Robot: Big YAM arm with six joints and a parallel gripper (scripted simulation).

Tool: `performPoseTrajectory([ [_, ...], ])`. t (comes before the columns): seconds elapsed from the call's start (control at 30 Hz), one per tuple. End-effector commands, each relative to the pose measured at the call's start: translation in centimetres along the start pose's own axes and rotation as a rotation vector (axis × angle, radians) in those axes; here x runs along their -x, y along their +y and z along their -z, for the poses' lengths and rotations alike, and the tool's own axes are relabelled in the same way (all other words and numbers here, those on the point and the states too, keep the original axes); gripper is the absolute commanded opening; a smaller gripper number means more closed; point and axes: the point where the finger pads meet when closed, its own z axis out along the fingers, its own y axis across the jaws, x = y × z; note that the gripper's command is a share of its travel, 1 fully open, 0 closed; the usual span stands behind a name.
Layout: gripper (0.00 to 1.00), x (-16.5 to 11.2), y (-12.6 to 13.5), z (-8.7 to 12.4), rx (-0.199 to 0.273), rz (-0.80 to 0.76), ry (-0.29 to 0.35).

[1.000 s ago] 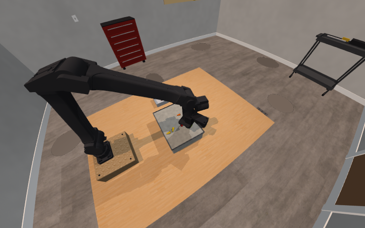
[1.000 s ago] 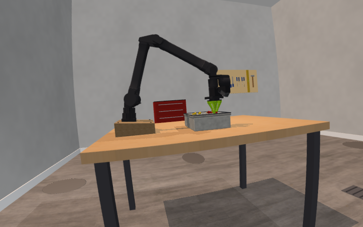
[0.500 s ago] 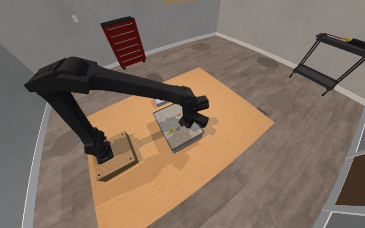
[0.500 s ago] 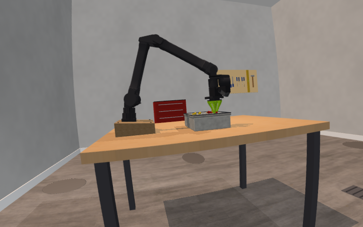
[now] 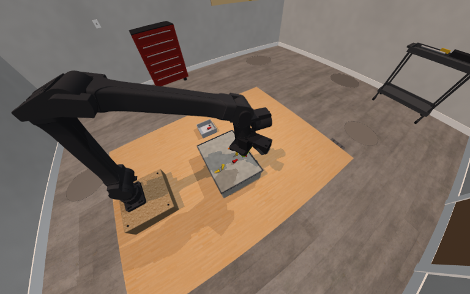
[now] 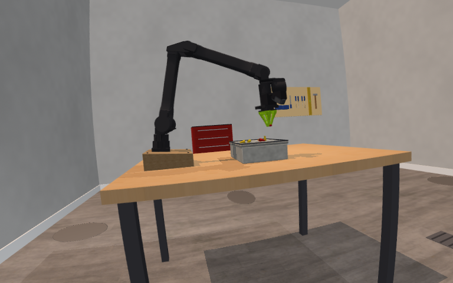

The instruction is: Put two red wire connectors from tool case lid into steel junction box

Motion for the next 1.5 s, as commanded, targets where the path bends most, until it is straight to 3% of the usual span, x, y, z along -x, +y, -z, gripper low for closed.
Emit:
performPoseTrajectory([
  [0.0,0.10,1.2,0.8,1.6,0.017,-0.004,-0.013],
  [0.2,0.10,0.3,-0.4,0.3,-0.024,-0.004,0.021],
  [0.43,0.10,-0.1,-0.8,-0.5,-0.040,-0.005,0.034],
  [0.83,0.10,-1.0,-0.5,-0.8,-0.043,-0.003,0.037],
  [1.13,0.10,-2.8,0.7,0.3,-0.017,-0.002,0.016],
  [1.47,0.10,-8.1,2.8,0.8,-0.004,-0.001,0.008],
])
